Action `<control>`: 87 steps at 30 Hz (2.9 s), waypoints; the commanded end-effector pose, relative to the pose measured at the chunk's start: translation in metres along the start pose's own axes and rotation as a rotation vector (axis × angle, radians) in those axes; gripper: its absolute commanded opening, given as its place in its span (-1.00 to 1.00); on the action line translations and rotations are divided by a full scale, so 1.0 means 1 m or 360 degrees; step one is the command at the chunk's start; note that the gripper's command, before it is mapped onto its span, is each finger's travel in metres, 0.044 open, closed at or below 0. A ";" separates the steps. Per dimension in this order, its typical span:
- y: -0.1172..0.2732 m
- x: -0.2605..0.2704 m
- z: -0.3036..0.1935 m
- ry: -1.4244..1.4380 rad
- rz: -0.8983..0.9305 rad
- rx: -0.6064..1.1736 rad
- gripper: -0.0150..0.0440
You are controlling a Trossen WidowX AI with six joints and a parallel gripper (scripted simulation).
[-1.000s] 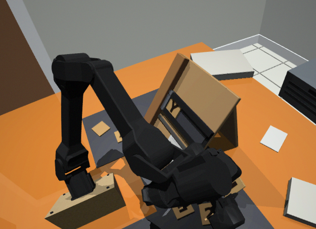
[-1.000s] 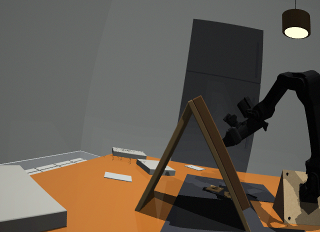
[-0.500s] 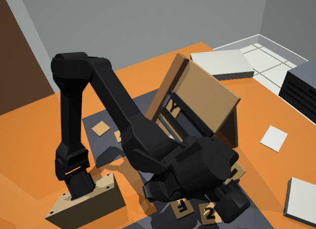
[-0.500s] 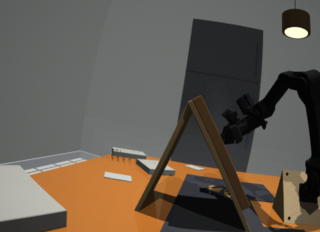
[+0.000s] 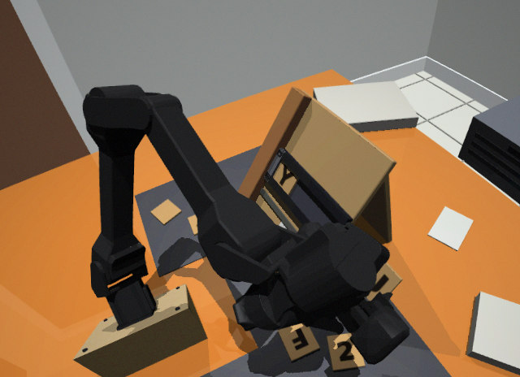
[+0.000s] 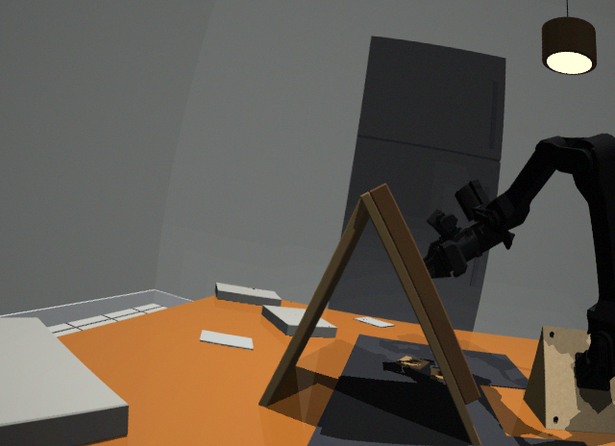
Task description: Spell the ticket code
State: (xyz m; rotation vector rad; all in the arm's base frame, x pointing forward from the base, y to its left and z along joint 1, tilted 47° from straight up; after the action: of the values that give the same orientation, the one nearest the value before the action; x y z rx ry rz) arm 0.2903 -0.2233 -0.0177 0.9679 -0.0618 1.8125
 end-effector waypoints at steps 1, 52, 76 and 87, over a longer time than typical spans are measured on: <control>0.000 0.003 0.000 -0.0004 0.0003 -0.0003 -0.49; 0.000 0.028 0.004 -0.0007 0.0004 -0.0003 -0.49; 0.000 0.040 0.005 -0.0008 0.0005 -0.0003 -0.49; 0.000 0.045 0.006 -0.0009 0.0005 -0.0003 -0.49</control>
State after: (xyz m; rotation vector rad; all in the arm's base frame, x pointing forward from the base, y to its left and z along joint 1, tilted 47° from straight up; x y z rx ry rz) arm 0.2874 -0.1930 0.0137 0.9698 -0.0682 1.8171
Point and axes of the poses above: the point midway between the two fingers, 35 mm back from their tips, its own y axis back along the fingers, its own x axis across the jaws, z = x × y, the point moved 5 cm from there along y, back along the fingers, and after that the axes turned 7 degrees about y, right-handed, at the moved point
